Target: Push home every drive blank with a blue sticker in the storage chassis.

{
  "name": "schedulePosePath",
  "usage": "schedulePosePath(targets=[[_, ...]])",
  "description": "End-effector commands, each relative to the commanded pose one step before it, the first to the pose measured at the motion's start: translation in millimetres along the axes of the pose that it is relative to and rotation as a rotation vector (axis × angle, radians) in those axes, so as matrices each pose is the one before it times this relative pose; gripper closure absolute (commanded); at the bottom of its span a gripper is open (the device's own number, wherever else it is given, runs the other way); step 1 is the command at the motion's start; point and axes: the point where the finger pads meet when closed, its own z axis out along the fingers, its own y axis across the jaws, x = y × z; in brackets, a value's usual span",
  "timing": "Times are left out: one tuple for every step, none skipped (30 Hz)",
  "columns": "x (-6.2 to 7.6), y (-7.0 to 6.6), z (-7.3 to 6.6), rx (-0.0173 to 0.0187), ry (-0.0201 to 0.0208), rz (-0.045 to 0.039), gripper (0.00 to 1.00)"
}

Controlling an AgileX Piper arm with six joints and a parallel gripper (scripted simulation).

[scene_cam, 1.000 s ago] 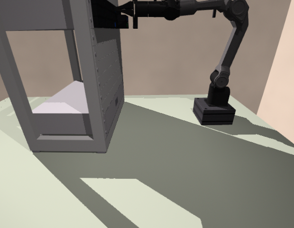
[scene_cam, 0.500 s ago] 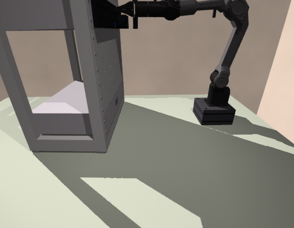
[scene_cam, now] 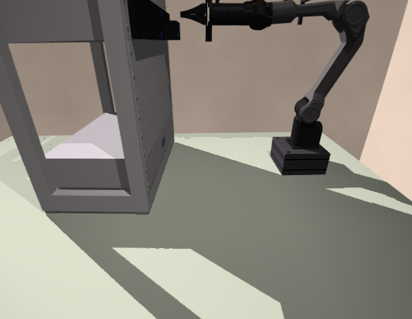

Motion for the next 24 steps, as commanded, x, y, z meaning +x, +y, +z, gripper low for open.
schedulePosePath(targets=[[0.28,-0.51,-7.49,-0.00401,-0.00449,0.00045,1.00],[0.00,0.03,-4.52,0.00000,0.00000,0.00000,1.00],[0.00,0.03,-4.31,-0.00001,0.00001,0.00000,1.00],[0.00,0.03,-4.09,-0.00001,0.00000,0.00000,1.00],[0.00,0.01,-3.85,0.00002,-0.00002,0.00000,1.00],[0.00,0.01,-3.62,0.00001,-0.00001,0.00000,1.00],[0.00,0.00,0.00,0.00000,0.00000,0.00000,1.00],[0.00,0.00,0.00,0.00000,0.00000,0.00000,1.00],[0.00,0.02,-3.37,-0.00001,0.00001,0.00000,1.00],[0.00,0.02,-3.11,-0.00001,0.00001,0.00000,1.00],[0.00,0.00,-2.83,0.00003,-0.00002,0.00000,1.00],[0.00,0.03,-2.54,-0.00005,0.00004,0.00000,1.00],[0.00,-0.01,-2.25,0.00006,-0.00004,0.00000,1.00],[0.00,0.02,-1.93,-0.00003,0.00002,0.00000,1.00],[0.00,0.00,-1.62,0.00001,-0.00001,0.00000,1.00],[0.00,0.00,-1.31,0.00002,-0.00002,0.00000,1.00],[0.00,0.01,-1.00,-0.00001,0.00001,0.00000,1.00],[0.00,0.01,-0.71,-0.00002,0.00001,0.00000,1.00],[0.00,0.01,-0.46,-0.00002,0.00001,0.00000,1.00],[0.00,0.01,-0.25,-0.00001,0.00001,0.00000,1.00],[0.00,0.00,-0.10,-0.00001,0.00000,0.00000,1.00],[0.00,0.00,-0.01,0.00000,0.00000,0.00000,1.00],[0.03,0.01,0.00,0.00000,0.00000,0.00000,1.00],[0.00,0.00,0.00,0.00000,0.00000,0.00000,1.00]])
